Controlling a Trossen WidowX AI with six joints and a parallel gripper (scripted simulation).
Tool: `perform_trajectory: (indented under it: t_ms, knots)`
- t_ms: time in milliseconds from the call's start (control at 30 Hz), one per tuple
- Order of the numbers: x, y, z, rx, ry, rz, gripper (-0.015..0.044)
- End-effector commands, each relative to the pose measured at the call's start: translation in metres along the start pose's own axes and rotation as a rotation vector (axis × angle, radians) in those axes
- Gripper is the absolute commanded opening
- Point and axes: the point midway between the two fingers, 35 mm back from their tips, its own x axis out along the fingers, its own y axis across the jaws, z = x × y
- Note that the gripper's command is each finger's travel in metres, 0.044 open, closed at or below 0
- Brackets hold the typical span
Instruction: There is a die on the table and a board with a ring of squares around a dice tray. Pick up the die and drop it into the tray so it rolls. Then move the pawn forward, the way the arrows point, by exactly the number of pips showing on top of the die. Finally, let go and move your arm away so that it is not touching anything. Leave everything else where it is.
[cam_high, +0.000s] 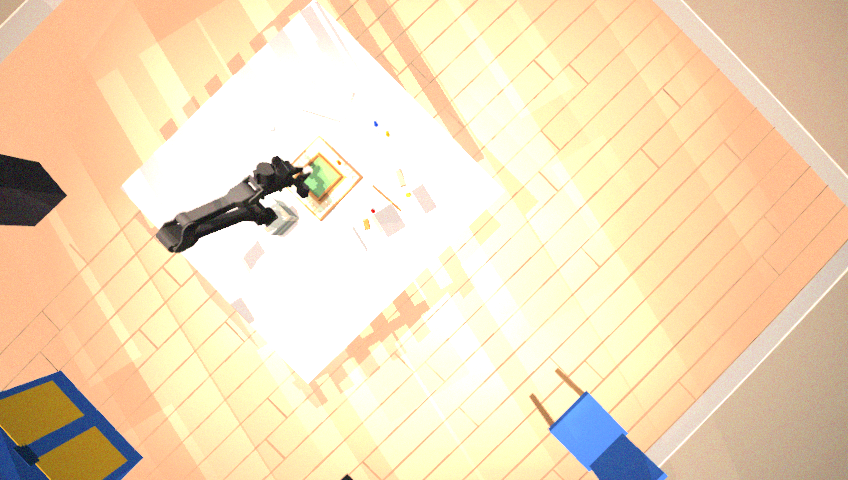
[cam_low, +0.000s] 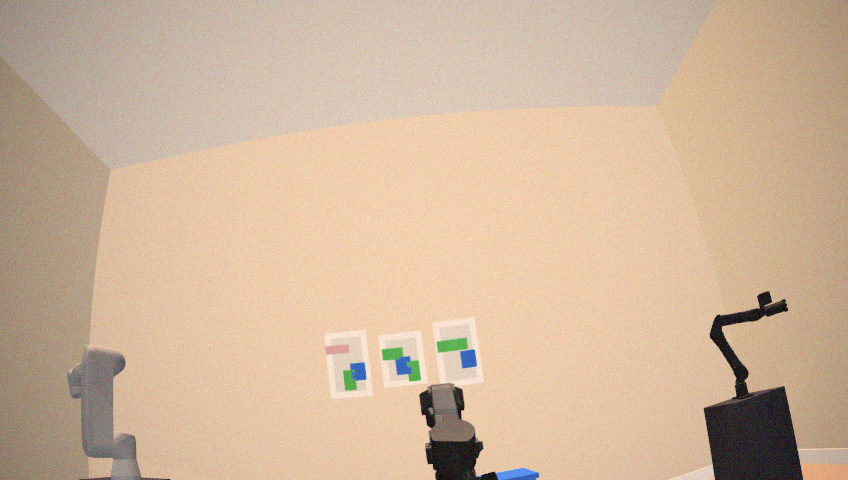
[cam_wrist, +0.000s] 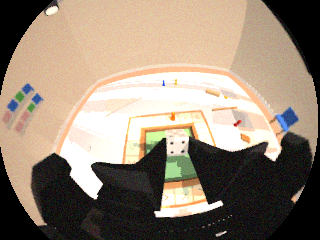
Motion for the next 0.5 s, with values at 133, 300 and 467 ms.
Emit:
perform_trajectory:
  t_ms: [133,300,467]
  knots:
    - [-0.0006,-0.0001,0.0022,0.006,-0.005,-0.001,0.0]
    - [0.0,0.0,0.0,0.0,0.0,0.0,0.0]
    - [0.0,0.0,0.0,0.0,0.0,0.0,0.0]
